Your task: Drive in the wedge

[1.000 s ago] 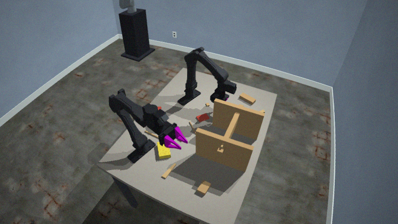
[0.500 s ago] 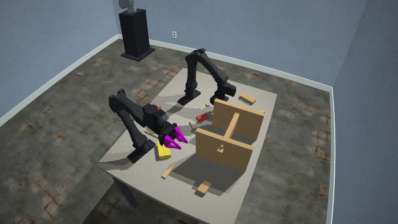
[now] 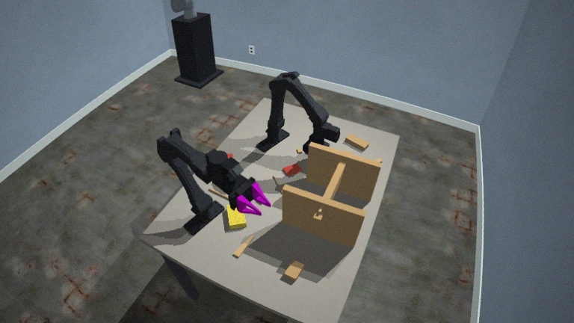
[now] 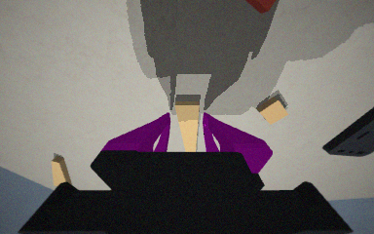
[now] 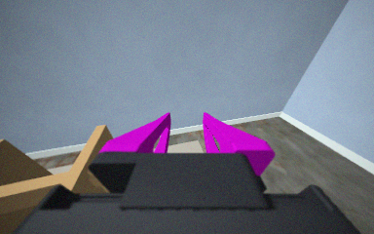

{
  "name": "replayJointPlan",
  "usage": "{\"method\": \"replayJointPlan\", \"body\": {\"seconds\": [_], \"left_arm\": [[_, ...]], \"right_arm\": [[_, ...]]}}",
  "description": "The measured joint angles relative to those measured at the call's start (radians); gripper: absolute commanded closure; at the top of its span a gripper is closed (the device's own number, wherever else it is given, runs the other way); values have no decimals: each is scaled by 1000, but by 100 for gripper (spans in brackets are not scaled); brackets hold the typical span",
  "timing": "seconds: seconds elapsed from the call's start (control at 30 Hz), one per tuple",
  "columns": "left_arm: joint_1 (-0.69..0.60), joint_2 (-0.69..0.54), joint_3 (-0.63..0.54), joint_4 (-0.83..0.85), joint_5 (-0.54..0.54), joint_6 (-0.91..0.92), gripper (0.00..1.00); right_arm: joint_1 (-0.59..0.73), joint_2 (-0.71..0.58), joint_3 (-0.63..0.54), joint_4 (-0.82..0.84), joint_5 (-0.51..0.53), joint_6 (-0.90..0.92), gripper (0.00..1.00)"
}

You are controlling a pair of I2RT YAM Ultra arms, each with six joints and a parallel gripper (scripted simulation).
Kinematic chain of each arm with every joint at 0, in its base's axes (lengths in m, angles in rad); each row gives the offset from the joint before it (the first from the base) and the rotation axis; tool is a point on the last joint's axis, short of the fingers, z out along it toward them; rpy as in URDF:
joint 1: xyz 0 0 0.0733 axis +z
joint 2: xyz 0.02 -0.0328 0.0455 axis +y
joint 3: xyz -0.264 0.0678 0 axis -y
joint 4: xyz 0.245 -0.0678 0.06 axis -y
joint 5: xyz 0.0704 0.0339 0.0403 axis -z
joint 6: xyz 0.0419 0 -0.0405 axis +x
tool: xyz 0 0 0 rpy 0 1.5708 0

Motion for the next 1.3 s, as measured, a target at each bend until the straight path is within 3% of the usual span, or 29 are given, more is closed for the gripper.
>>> {"method": "replayJointPlan", "body": {"seconds": [0.23,0.27,1.3], "left_arm": [[0,16,-16,26,0,0,58],[0,14,-16,26,0,0,98],[0,-18,29,-40,0,-3,98]], "right_arm": [[0,0,0,0,0,0,59],[0,0,0,0,0,0,59],[0,0,0,0,0,0,59]]}}
